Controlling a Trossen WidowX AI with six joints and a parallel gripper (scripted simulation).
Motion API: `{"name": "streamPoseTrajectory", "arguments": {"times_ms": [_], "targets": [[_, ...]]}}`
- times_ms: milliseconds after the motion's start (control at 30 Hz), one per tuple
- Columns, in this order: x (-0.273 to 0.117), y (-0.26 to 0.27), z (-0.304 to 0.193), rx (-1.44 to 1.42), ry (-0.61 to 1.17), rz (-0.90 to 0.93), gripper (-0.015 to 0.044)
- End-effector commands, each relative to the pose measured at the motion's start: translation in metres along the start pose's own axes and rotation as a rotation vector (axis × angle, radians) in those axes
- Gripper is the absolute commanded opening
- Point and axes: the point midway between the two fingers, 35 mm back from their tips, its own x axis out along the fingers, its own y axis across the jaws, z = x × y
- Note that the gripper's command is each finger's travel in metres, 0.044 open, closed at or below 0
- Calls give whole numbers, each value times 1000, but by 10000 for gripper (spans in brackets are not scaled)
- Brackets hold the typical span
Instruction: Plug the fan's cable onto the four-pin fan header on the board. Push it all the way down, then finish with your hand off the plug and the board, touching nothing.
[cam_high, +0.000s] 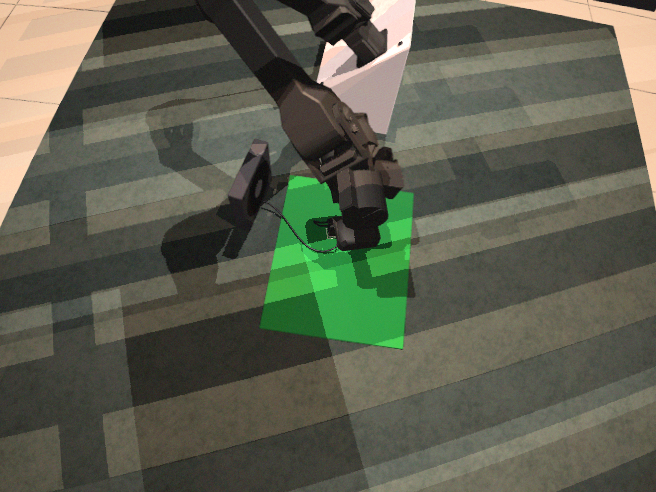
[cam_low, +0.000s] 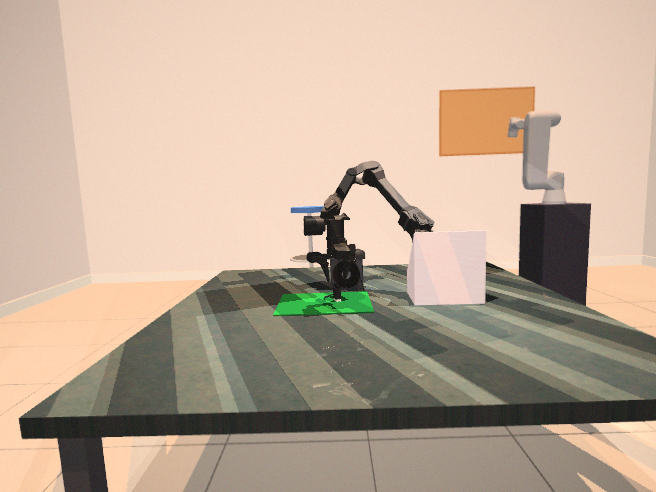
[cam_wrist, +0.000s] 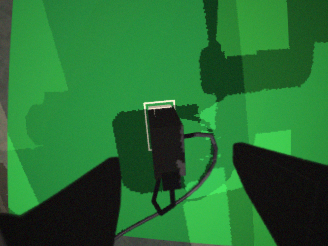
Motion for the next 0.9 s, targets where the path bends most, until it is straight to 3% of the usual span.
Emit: {"name": "streamPoseTrajectory", "arguments": {"times_ms": [0,300,867], "targets": [[-8,1,-1,9,-5,7,260],[-10,11,118,8,-13,5,260],[-9,12,120,9,-12,5,260]]}}
